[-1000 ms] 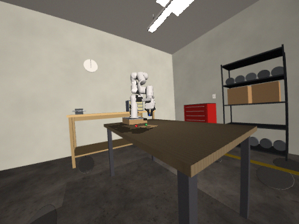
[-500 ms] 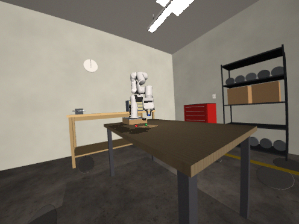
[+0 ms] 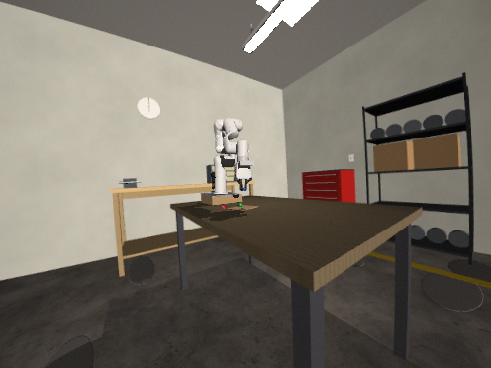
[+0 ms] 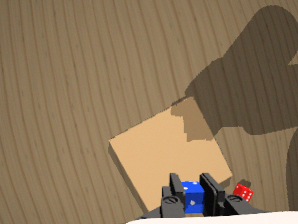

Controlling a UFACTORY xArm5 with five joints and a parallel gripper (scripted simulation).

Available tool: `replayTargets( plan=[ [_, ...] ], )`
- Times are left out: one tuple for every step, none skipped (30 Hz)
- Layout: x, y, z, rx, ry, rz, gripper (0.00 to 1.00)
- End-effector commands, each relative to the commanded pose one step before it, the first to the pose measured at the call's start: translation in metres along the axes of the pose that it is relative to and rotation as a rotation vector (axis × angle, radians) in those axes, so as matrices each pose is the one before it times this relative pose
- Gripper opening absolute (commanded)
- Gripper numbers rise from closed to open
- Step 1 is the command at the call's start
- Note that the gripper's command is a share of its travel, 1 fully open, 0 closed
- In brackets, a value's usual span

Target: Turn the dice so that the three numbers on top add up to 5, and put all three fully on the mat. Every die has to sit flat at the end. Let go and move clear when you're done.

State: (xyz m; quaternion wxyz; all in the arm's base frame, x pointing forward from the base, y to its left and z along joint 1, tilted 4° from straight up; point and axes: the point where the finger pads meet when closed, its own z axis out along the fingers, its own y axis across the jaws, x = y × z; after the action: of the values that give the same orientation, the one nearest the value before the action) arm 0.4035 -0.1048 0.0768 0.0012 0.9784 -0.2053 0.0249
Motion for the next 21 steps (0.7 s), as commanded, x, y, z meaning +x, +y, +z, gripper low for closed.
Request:
replayTargets(
  plan=[
    [0.00132,0.00200,-0.00117,0.00015,0.00364,-0.08852,0.15],
    [-0.00003,0.00031,0.00000,-0.00004,-0.00002,-0.01188,0.15],
    [0.00000,0.00000,0.00000,0.00000,0.00000,0.00000,0.15],
    [0.00000,0.00000,0.00000,0.00000,0.00000,0.00000,0.15],
    [-0.00003,0.00027,0.00000,-0.00004,-0.00002,-0.01047,0.15],
    [-0.00003,0.00024,0.00000,-0.00003,-0.00002,-0.00913,0.15],
    [-0.00003,0.00020,0.00000,-0.00003,-0.00001,-0.00785,0.15],
    [-0.00002,0.00017,0.00000,-0.00002,-0.00001,-0.00666,0.15],
    [-0.00002,0.00014,0.00000,-0.00002,-0.00001,-0.00554,0.15],
    [-0.00002,0.00012,0.00000,-0.00001,-0.00001,-0.00451,0.15],
    [-0.00001,0.00009,0.00000,-0.00001,-0.00001,-0.00357,0.15],
    [-0.00001,0.00007,0.00000,-0.00001,-0.00001,-0.00272,0.15],
    [-0.00001,0.00005,0.00000,-0.00001,0.00000,-0.00198,0.15],
    [-0.00001,0.00003,0.00000,0.00000,0.00000,-0.00135,0.15],
    [0.00000,0.00002,0.00000,0.00000,0.00000,-0.00083,0.15],
    [0.00000,0.00001,0.00000,0.00000,0.00000,-0.00043,0.15],
    [0.00000,0.00000,0.00000,0.00000,0.00000,-0.00016,0.15],
    [0.00000,0.00000,0.00000,0.00000,0.00000,-0.00002,0.15],
    [0.00000,0.00000,0.00000,0.00000,0.00000,0.00000,0.15],
    [0.00000,0.00000,0.00000,0.00000,0.00000,0.00000,0.15],
    [0.00000,0.00000,0.00000,0.00000,0.00000,0.00000,0.15]
  ],
)
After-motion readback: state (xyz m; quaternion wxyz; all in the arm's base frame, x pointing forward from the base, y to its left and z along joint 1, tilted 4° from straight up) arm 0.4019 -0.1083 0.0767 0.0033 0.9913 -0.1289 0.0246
